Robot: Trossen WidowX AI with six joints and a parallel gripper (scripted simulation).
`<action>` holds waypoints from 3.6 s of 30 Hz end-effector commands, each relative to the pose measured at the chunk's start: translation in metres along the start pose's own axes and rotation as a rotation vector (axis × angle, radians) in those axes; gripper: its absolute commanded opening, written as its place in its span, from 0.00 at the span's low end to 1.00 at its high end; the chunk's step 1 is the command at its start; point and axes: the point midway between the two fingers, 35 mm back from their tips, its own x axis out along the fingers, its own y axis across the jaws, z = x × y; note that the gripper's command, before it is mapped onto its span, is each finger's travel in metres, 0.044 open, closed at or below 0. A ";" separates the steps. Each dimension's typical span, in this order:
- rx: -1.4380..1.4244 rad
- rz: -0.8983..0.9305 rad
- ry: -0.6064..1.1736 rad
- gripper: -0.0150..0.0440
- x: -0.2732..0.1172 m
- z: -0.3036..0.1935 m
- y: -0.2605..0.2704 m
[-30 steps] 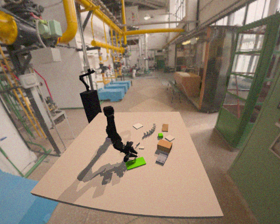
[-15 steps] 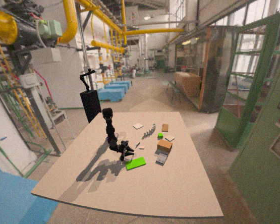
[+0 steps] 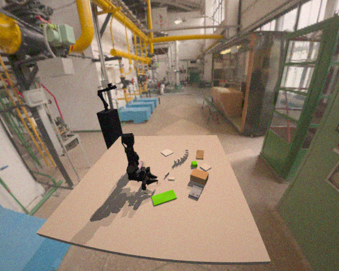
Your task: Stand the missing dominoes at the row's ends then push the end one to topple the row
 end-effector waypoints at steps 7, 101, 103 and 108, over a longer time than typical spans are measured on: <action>-0.019 0.035 -0.043 0.44 -0.016 0.005 0.020; 0.050 -0.074 0.937 1.00 0.065 0.022 -0.025; 0.041 -0.063 1.003 1.00 0.061 0.026 -0.020; -0.017 -0.037 1.169 1.00 0.047 0.042 -0.008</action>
